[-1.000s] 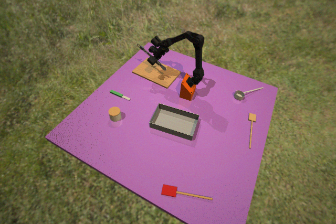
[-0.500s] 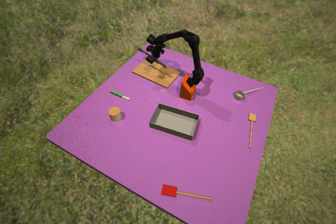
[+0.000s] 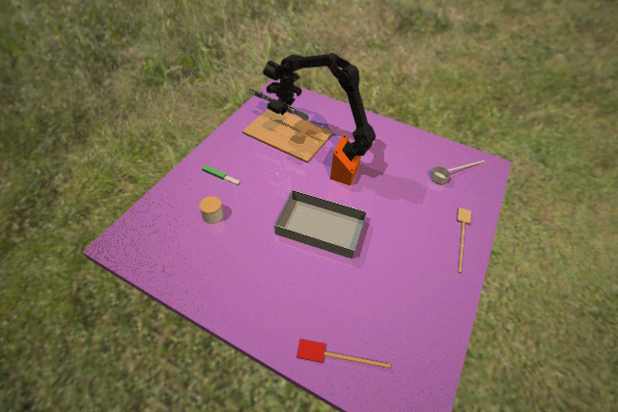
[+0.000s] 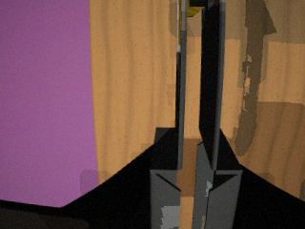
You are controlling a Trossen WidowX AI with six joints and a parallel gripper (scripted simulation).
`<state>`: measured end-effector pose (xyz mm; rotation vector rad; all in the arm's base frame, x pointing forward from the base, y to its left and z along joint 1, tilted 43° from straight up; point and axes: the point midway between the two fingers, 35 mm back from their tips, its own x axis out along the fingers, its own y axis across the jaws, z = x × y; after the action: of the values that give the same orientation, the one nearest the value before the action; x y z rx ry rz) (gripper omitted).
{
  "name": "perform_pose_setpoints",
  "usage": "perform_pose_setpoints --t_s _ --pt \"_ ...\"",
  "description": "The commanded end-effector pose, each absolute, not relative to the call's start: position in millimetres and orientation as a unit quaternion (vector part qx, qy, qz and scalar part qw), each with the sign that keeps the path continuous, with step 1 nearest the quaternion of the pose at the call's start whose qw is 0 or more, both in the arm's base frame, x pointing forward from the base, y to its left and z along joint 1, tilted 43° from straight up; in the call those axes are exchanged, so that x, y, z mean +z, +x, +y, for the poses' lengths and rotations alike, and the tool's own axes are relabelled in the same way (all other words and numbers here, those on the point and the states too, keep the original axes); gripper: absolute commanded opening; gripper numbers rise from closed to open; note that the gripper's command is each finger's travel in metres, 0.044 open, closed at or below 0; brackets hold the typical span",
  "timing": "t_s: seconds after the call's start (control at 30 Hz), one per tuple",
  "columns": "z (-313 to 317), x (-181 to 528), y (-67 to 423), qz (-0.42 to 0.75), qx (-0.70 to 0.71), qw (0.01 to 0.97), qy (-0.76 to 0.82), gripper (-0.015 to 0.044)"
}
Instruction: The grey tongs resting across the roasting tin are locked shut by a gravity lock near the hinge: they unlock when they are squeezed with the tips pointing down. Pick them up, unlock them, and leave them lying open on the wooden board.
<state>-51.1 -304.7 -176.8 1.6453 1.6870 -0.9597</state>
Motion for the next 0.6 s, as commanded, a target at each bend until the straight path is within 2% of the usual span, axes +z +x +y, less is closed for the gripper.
perform_pose_setpoints --t_s 0.0,0.57 --pt "-310.9 -170.1 -51.2 0.641 -0.353 0.281 0.621 -0.015" --pt "-310.0 -164.0 -51.1 0.653 -0.331 0.256 0.632 -0.015"
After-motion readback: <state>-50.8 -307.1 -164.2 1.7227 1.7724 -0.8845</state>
